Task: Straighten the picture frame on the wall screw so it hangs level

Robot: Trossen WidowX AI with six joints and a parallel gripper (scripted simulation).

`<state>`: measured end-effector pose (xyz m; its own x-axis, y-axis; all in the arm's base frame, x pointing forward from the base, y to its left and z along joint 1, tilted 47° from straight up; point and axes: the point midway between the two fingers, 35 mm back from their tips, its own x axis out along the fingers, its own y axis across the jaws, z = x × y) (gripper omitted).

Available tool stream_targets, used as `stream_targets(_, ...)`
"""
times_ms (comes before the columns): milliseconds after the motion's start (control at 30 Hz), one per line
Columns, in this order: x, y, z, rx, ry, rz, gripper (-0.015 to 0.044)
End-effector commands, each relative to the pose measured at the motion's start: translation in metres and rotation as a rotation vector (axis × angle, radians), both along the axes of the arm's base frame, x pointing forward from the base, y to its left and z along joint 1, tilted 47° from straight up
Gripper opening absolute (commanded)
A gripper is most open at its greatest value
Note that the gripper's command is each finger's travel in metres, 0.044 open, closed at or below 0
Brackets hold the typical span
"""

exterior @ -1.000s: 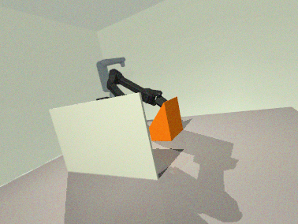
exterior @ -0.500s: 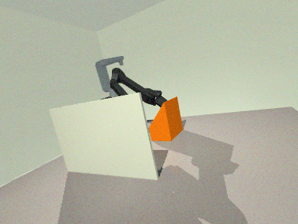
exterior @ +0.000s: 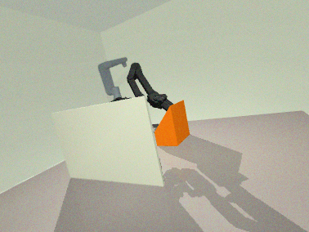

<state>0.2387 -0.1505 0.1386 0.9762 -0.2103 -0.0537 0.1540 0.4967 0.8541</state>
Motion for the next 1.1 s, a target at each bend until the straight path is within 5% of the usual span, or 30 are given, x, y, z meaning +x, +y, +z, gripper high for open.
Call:
stream_targets(0, -0.011, 0.005, 0.007, 0.001, 0.003, 0.003, 0.026)
stream_targets(1067, -0.062, 0.046, 0.017, 0.018, -0.003, 0.007, 0.026)
